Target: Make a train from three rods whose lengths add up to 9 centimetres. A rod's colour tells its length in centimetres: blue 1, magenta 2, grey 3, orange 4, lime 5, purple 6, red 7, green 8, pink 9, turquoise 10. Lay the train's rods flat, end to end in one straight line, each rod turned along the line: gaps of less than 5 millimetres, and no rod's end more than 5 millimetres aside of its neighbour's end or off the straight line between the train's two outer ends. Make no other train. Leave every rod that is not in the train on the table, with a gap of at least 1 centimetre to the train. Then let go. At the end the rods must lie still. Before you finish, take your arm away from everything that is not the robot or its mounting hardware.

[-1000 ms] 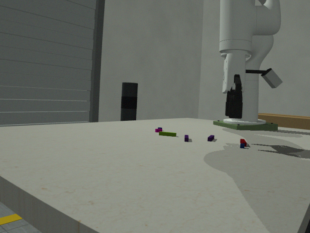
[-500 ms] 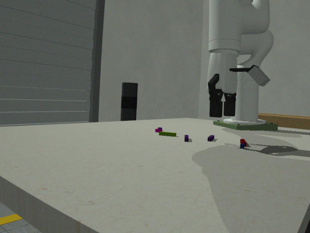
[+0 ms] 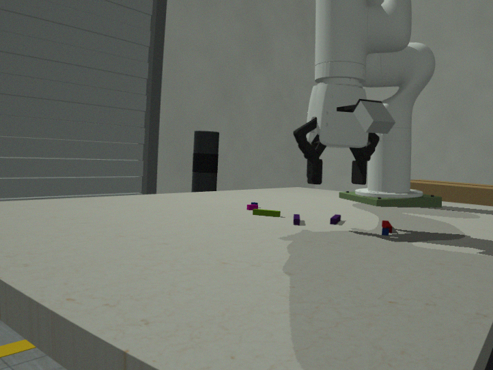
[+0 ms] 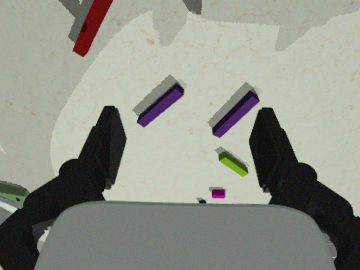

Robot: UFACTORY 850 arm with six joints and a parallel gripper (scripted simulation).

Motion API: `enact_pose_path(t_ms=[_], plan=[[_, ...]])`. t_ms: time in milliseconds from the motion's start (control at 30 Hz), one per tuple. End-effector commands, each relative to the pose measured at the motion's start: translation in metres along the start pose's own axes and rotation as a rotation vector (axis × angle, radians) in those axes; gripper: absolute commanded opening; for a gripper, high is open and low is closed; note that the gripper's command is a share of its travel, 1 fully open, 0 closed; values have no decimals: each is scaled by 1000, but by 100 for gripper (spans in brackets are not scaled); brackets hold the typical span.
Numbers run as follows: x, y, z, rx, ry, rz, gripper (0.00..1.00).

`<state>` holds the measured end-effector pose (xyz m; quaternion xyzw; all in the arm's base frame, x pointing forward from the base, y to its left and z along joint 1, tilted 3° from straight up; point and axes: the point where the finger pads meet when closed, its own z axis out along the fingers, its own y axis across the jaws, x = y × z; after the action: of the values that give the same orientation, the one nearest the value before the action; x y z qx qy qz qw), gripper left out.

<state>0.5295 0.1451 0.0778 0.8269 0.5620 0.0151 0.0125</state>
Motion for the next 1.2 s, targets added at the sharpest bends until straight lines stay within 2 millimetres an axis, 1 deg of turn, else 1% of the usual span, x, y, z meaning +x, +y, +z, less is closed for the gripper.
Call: enact_pose_path(t_ms=[0,167,233,1167], plan=[[-5,8,-1,-18,-19,165,100],[-10,13,-1,-19,-17,291,100],[-11,14,-1,-20,-17,311,100],[-11,14,-1,-20,-17,314,100]])
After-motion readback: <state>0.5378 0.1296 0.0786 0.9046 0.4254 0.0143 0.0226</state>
